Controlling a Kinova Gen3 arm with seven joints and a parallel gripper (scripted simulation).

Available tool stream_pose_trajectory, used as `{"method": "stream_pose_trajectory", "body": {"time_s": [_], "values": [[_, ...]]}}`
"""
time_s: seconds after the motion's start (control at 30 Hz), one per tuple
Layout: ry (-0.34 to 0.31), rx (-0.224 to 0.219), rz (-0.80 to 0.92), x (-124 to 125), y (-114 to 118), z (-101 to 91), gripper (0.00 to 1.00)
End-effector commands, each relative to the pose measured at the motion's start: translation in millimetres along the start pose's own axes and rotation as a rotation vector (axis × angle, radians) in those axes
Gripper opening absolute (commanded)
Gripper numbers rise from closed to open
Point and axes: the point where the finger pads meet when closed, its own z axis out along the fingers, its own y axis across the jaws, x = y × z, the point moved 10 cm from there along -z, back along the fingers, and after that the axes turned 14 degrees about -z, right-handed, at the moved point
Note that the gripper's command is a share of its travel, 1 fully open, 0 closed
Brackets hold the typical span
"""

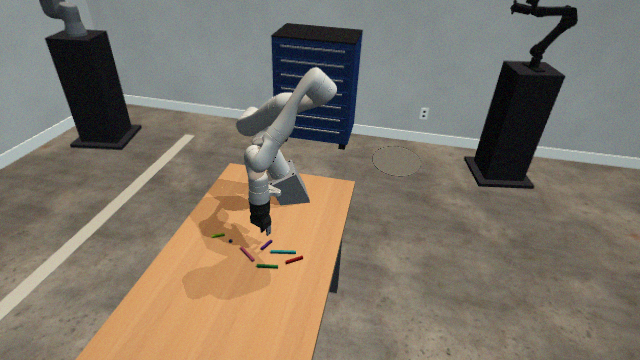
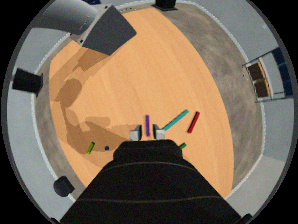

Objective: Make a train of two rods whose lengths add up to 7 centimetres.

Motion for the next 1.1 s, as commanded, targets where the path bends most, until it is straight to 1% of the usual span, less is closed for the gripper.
{"method": "stream_pose_trajectory", "body": {"time_s": [0.0,0.23,0.6,0.67,1.07], "values": [[0.0,0.0,0.0,-0.1,0.0,0.5,0.54],[0.0,0.0,0.0,-0.2,0.0,3.7,0.54],[0.0,0.0,0.0,-0.2,0.2,17.1,0.54],[0.0,0.0,0.0,-0.2,0.2,17.1,0.54],[0.0,0.0,0.0,-0.3,0.4,35.8,0.54]]}}
